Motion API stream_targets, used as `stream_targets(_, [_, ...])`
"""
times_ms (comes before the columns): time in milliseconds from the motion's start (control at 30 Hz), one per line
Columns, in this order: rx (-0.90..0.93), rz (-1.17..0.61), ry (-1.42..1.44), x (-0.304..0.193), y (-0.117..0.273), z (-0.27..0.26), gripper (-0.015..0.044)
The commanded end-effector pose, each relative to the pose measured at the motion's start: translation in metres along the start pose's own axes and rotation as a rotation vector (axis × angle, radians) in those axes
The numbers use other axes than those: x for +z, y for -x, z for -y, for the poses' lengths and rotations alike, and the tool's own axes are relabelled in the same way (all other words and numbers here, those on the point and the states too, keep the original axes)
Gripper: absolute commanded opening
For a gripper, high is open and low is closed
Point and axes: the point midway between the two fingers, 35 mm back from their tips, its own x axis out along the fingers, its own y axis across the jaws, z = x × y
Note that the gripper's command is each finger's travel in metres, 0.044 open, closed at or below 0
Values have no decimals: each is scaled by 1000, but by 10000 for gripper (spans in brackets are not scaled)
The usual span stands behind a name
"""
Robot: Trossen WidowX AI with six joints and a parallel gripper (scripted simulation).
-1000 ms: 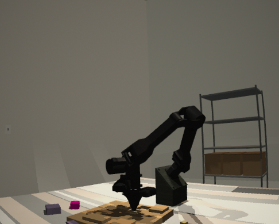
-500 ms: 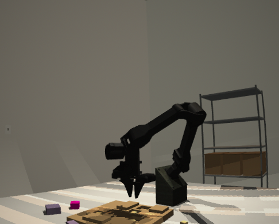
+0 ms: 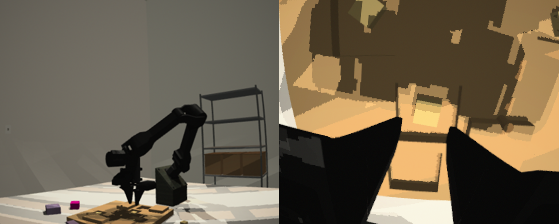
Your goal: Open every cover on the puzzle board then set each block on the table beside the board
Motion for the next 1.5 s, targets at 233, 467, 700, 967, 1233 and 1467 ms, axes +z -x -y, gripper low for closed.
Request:
stream_targets(233, [6,-6,-13,-2,-5,1,144])
stream_targets(467, [6,-6,-13,-2,-5,1,144])
stream_targets(700, [6,-6,-13,-2,-5,1,144])
stream_targets(967, [6,-6,-13,-2,-5,1,144])
stream_targets(1233, [6,-6,-13,-2,-11,1,144])
stream_targets(1467, [6,-6,-13,-3,-18,1,144])
